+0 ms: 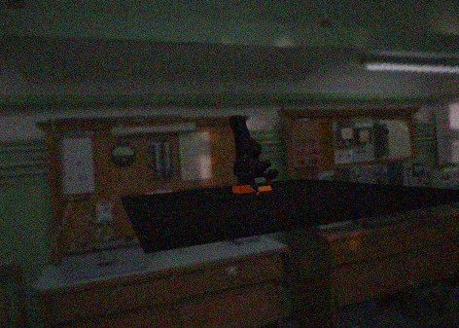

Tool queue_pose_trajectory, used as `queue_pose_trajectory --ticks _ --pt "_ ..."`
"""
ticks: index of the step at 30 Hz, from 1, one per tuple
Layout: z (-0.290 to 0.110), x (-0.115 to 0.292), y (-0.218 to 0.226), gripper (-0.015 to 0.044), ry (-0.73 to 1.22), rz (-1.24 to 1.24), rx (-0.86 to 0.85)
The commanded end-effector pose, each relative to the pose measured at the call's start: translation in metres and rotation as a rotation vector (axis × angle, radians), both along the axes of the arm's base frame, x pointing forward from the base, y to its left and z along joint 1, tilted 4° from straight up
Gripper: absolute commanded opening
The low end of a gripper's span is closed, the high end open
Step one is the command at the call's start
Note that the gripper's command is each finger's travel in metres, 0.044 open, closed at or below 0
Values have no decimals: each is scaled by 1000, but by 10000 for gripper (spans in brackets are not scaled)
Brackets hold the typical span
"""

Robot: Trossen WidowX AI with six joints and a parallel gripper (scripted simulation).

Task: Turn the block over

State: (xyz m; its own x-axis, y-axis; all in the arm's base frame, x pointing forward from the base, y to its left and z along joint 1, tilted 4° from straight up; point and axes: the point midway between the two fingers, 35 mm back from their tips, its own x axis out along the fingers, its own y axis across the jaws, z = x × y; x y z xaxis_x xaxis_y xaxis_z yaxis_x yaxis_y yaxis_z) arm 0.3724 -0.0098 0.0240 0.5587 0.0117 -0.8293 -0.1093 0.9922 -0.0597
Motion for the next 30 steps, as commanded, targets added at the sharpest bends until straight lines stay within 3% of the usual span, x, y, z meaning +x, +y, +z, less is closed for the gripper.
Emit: queue_pose_trajectory --ticks 1,30 --pt "-7 3 0 0 -41 6 10" --pt "-36 7 -2 0 -454 27 60"
